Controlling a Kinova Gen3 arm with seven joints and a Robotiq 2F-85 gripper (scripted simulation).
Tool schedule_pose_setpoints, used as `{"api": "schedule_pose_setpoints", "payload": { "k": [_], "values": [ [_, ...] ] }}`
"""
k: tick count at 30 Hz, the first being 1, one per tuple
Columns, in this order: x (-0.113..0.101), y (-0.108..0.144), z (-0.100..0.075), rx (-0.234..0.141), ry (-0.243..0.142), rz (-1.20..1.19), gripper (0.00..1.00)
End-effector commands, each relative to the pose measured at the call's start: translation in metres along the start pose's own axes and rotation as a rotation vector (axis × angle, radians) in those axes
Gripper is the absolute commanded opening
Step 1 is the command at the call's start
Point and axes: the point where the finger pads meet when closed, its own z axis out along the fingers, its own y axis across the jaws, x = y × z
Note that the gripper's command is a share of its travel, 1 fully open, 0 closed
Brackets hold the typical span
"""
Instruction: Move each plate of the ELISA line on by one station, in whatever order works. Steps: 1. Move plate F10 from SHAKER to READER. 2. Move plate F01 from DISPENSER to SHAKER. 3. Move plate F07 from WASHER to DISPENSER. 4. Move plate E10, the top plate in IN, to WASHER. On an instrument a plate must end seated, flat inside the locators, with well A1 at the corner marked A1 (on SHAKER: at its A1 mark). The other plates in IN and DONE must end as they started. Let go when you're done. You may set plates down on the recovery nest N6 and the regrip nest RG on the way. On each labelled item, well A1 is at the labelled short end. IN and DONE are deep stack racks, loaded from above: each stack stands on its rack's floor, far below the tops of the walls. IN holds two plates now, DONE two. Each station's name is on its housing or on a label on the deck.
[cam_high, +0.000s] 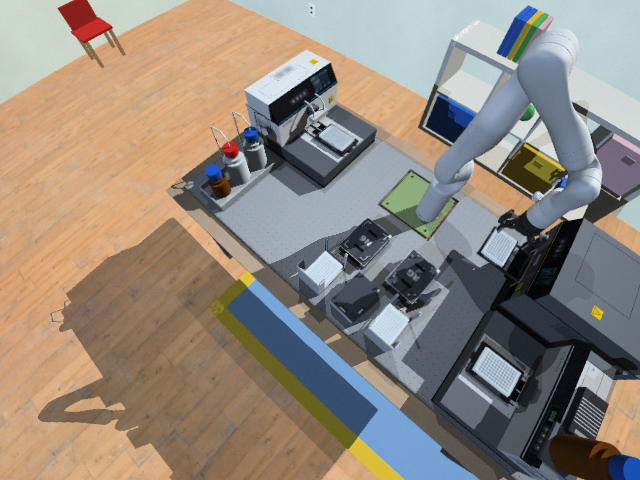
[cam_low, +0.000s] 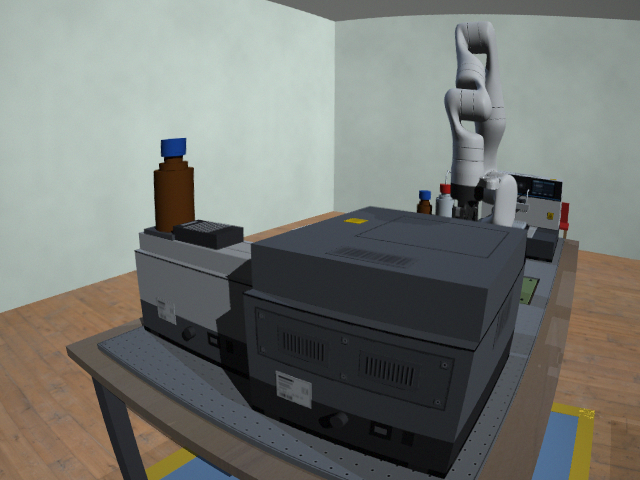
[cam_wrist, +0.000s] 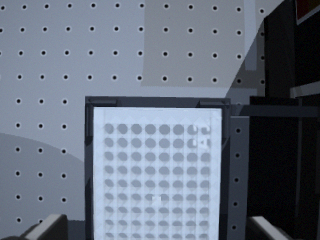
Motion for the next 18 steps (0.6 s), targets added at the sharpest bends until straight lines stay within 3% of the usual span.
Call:
{"api": "schedule_pose_setpoints", "payload": {
  "k": [1, 18],
  "values": [
    [0.0, 0.0, -0.003, -0.001, 0.0, 0.0, 1.0],
    [0.0, 0.0, -0.023, -0.001, 0.0, 0.0, 1.0]
  ]
}}
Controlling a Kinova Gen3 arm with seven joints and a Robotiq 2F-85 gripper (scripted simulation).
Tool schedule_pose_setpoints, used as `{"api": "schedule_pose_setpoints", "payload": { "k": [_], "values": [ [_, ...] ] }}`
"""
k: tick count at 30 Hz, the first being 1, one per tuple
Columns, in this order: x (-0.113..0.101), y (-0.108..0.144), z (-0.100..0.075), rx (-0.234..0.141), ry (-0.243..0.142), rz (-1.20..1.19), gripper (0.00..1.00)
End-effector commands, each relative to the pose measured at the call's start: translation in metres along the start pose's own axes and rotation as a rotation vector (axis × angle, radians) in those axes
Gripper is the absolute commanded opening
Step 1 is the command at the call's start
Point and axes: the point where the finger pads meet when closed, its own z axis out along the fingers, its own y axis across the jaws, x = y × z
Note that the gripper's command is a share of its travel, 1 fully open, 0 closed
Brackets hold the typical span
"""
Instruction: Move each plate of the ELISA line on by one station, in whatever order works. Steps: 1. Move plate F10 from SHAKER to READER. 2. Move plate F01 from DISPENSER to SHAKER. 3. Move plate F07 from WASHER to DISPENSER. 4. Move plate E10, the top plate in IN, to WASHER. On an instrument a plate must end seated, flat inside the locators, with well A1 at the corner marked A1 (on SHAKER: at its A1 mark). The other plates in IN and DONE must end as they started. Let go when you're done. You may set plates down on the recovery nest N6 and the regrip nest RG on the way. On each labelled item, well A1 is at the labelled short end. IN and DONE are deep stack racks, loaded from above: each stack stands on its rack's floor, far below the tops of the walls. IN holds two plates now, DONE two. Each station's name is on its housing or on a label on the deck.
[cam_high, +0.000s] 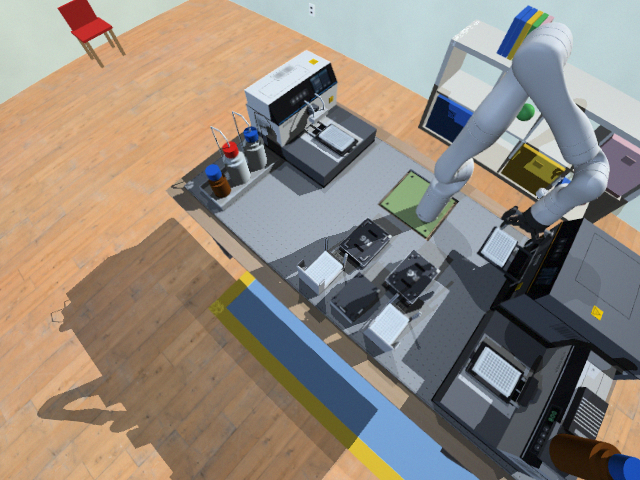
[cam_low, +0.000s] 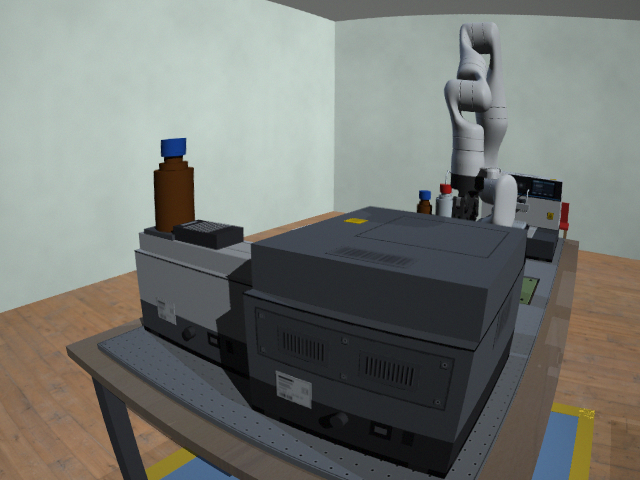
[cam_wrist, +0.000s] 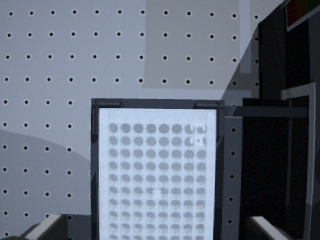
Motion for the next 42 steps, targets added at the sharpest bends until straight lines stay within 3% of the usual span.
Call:
{"api": "schedule_pose_setpoints", "payload": {
  "k": [1, 13, 22, 27, 42],
  "values": [
    [0.0, 0.0, -0.004, -0.001, 0.0, 0.0, 1.0],
    [0.0, 0.0, -0.019, -0.001, 0.0, 0.0, 1.0],
    [0.0, 0.0, -0.019, -0.001, 0.0, 0.0, 1.0],
    [-0.017, 0.001, -0.019, -0.001, 0.0, 0.174, 1.0],
    [-0.059, 0.003, -0.019, -0.001, 0.0, 0.174, 1.0]
  ]
}}
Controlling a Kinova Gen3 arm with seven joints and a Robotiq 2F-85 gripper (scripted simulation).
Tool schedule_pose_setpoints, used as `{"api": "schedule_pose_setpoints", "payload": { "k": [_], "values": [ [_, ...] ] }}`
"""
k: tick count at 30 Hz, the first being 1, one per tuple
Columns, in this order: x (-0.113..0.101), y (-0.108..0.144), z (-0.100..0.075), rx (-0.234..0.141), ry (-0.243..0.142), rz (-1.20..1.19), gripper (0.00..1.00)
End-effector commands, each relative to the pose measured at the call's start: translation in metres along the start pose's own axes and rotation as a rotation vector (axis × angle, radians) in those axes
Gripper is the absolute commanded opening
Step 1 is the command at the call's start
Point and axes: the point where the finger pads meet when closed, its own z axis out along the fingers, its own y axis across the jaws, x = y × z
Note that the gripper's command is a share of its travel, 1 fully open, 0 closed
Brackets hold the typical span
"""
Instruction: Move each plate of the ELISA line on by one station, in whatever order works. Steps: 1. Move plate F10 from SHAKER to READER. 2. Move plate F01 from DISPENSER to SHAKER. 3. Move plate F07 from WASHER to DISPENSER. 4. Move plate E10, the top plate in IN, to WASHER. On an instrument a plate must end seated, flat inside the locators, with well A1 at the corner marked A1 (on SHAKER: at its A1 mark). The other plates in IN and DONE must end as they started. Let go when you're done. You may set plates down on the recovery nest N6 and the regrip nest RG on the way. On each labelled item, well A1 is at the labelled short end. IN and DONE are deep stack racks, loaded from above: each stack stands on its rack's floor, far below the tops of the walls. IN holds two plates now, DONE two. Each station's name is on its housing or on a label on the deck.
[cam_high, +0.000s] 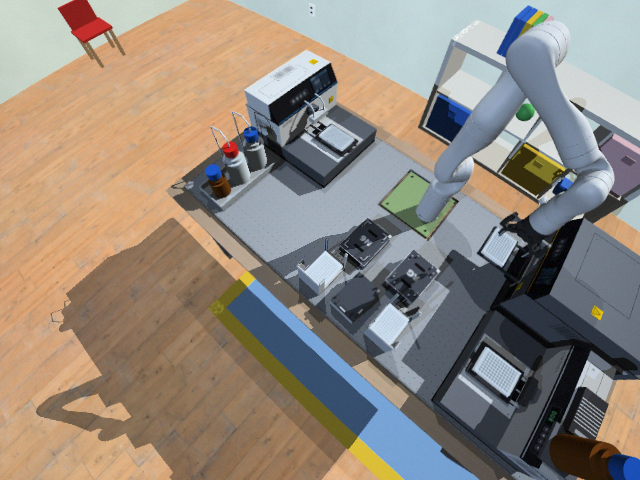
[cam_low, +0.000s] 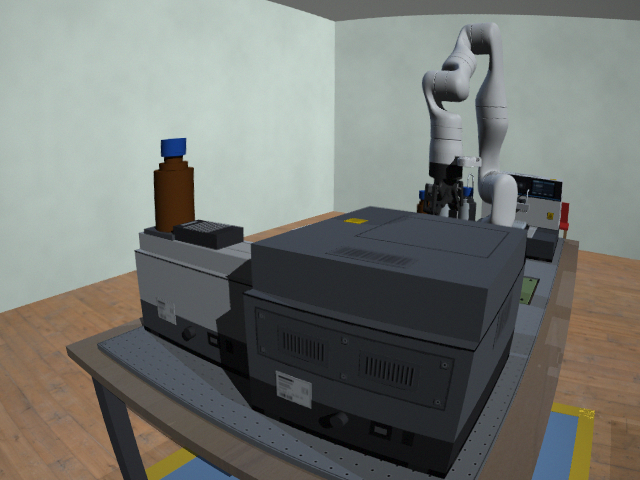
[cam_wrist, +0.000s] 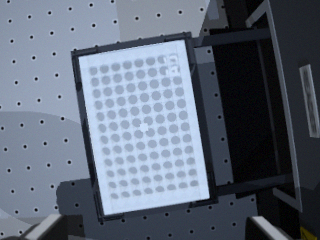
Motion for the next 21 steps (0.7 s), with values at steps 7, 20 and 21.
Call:
{"api": "schedule_pose_setpoints", "payload": {
  "k": [7, 20, 21],
  "values": [
    [-0.028, 0.007, 0.0, -0.002, 0.001, 0.174, 1.0],
    [-0.066, 0.015, 0.0, -0.002, 0.001, 0.174, 1.0],
    [-0.069, 0.016, 0.0, -0.002, 0.001, 0.214, 1.0]
  ]
}}
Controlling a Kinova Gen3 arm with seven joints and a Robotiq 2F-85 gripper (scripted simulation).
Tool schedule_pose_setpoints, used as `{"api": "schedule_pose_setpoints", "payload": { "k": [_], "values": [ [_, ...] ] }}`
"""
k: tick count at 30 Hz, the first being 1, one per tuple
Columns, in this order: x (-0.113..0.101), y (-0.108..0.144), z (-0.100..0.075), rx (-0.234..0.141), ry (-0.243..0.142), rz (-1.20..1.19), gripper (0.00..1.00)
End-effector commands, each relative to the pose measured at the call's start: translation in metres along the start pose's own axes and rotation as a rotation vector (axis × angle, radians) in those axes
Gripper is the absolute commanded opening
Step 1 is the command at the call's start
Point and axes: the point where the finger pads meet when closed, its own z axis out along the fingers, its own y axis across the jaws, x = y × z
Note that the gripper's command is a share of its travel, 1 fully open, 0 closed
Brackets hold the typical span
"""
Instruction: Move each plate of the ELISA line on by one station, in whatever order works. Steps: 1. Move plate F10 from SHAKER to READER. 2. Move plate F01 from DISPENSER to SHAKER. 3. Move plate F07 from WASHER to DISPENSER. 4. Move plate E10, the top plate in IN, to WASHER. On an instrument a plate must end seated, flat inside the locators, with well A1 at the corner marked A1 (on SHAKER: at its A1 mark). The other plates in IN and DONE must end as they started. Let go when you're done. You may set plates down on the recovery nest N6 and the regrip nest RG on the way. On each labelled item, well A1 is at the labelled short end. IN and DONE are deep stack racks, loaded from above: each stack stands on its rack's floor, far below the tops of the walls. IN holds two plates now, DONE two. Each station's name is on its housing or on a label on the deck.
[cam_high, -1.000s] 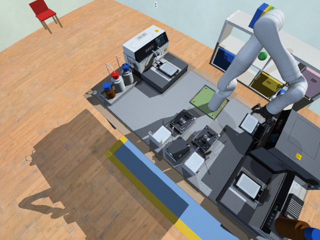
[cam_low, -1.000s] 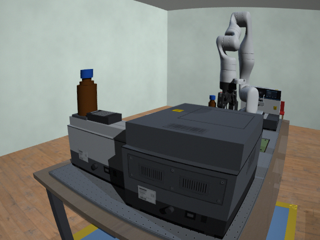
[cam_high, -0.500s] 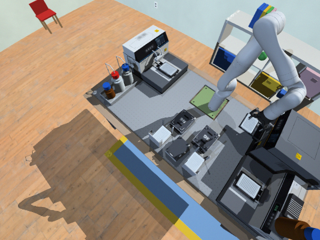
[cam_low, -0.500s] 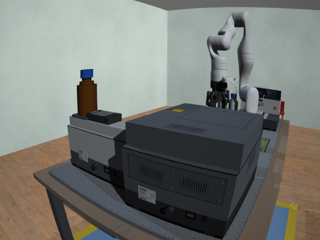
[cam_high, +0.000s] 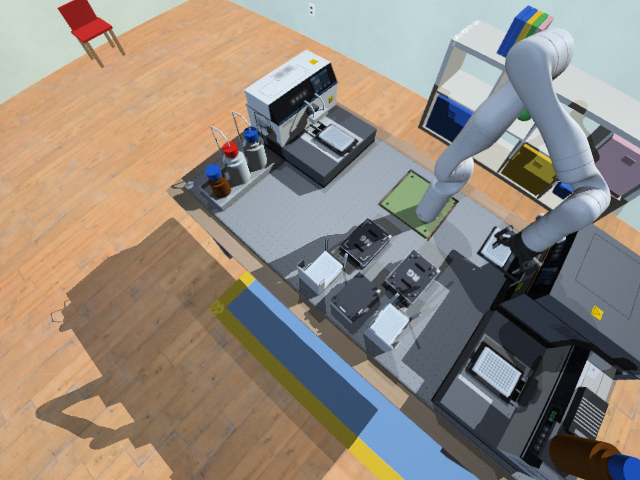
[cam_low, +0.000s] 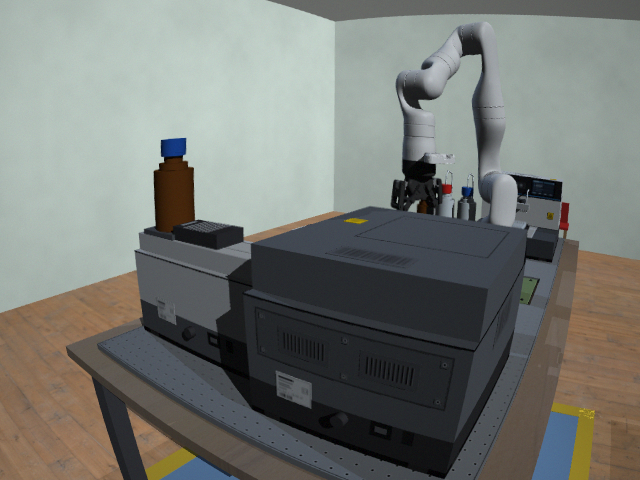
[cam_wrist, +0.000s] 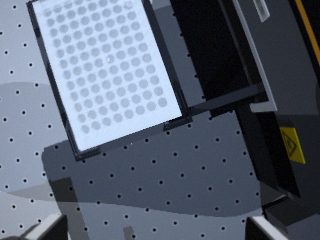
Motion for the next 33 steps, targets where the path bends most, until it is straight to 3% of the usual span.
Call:
{"api": "schedule_pose_setpoints", "payload": {
  "k": [1, 21, 25, 33],
  "values": [
    [-0.011, 0.005, 0.0, -0.001, 0.001, 0.078, 1.0],
    [-0.059, 0.025, 0.0, -0.002, 0.0, 0.172, 1.0],
    [-0.072, 0.03, 0.0, -0.002, 0.001, 0.332, 1.0],
    [-0.096, 0.04, 0.0, -0.002, 0.0, 0.346, 1.0]
  ]
}}
